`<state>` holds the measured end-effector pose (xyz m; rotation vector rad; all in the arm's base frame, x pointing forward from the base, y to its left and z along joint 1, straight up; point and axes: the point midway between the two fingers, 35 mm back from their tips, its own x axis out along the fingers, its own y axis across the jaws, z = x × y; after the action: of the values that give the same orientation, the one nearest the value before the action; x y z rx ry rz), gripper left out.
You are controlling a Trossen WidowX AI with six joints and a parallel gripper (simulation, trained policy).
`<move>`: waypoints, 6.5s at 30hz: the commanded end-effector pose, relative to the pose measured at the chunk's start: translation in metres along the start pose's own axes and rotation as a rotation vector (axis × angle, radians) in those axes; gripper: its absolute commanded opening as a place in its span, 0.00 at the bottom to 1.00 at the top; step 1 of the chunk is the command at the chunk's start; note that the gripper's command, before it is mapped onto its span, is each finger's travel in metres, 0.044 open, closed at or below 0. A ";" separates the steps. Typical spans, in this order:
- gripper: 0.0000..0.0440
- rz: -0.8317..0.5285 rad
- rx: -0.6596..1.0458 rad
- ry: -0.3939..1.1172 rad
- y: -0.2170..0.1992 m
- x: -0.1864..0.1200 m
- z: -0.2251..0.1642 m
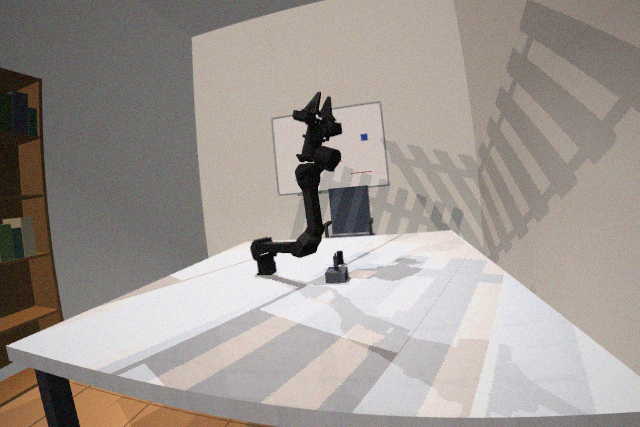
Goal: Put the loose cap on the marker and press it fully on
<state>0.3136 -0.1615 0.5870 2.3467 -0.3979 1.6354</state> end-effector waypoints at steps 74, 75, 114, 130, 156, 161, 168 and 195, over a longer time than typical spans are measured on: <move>0.70 -0.277 0.097 0.950 -0.010 -0.106 -0.206; 0.70 -0.285 0.097 0.962 -0.011 -0.108 -0.209; 0.71 -0.645 0.045 1.361 -0.044 -0.199 -0.295; 0.71 -0.826 0.000 1.475 -0.063 -0.234 -0.321; 0.72 -1.147 -0.095 1.585 -0.100 -0.286 -0.350; 0.72 -1.212 -0.115 1.595 -0.108 -0.295 -0.354; 0.72 -1.304 -0.143 1.603 -0.120 -0.307 -0.358; 0.73 -1.663 -0.249 1.565 -0.169 -0.348 -0.363</move>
<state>-0.0568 0.1460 0.3795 0.1504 1.1371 1.5241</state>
